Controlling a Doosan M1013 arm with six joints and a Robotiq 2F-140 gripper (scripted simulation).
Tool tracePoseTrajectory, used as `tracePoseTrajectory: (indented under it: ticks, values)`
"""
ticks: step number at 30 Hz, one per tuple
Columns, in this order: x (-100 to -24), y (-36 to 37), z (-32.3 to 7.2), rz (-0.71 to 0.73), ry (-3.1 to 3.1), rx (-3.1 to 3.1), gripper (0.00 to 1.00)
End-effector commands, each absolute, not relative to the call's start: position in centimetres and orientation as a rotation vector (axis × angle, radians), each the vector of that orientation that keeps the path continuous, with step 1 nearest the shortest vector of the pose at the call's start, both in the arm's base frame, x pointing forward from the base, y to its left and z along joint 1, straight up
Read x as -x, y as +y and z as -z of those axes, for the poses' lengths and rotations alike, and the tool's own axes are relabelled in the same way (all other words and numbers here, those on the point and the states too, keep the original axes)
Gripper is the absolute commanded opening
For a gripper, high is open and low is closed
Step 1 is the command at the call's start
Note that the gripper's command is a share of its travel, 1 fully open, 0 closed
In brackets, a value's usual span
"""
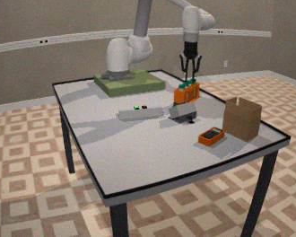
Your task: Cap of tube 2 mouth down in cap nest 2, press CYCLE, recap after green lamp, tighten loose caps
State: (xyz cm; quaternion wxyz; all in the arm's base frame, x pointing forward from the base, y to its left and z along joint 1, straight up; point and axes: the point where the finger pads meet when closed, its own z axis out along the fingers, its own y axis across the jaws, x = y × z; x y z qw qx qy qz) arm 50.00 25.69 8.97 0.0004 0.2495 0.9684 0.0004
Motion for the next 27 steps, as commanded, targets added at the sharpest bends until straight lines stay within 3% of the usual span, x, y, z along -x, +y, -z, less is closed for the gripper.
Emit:
tracePoseTrajectory:
  ticks: [1,27]
  values:
    - [-50.04,25.72,-9.03,-0.003,3.041,-0.784,0.30]
    - [-50.04,25.72,-8.99,-0.004,2.294,-2.146,0.30]
